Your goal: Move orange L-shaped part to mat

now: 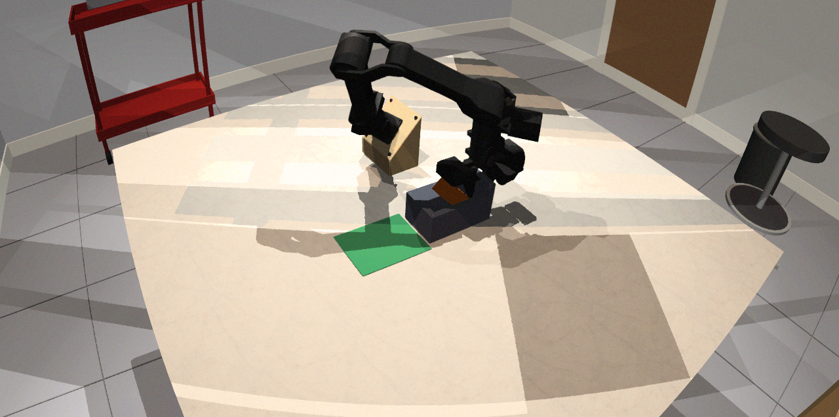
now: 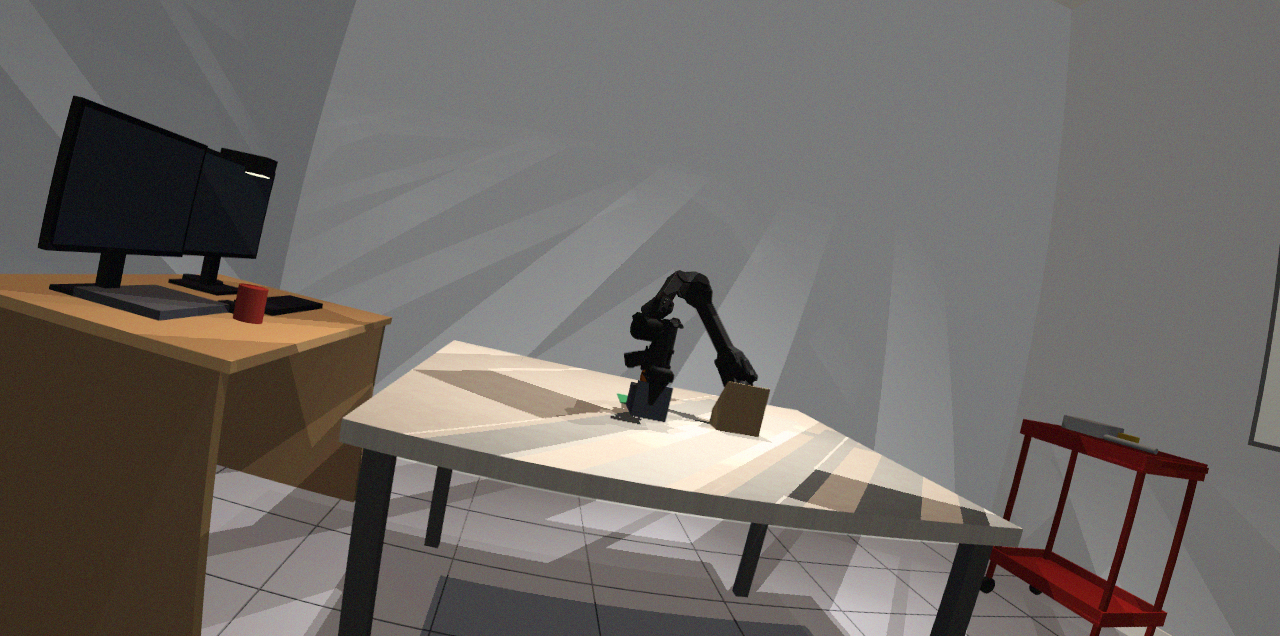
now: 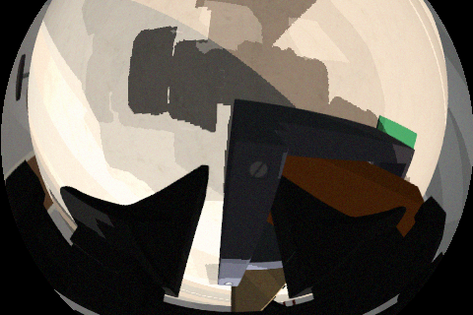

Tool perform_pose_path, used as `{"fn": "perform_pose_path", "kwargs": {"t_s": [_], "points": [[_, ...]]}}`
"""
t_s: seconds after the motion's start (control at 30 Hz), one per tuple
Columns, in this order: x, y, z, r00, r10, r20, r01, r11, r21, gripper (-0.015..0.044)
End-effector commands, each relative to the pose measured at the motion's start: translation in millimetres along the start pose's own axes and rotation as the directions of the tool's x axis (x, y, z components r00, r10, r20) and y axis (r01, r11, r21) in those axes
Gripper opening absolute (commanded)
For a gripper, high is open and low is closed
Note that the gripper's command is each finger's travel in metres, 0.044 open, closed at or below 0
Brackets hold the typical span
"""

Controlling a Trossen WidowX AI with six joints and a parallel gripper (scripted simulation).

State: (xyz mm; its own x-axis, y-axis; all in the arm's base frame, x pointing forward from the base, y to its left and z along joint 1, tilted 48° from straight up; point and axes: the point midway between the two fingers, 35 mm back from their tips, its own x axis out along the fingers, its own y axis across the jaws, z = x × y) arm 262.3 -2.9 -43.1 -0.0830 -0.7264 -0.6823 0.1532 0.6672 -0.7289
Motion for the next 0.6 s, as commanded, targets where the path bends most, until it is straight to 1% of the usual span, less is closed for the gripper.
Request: {"fn": "perform_pose_path", "kwargs": {"t_s": [0.0,0.57], "points": [[2.4,-2.1,-0.7,1.000,-0.011,0.001,0.011,1.000,-0.006,0.0180],[0.2,0.7,-0.4,1.000,-0.001,0.002,0.001,1.000,-0.003,0.0180]]}}
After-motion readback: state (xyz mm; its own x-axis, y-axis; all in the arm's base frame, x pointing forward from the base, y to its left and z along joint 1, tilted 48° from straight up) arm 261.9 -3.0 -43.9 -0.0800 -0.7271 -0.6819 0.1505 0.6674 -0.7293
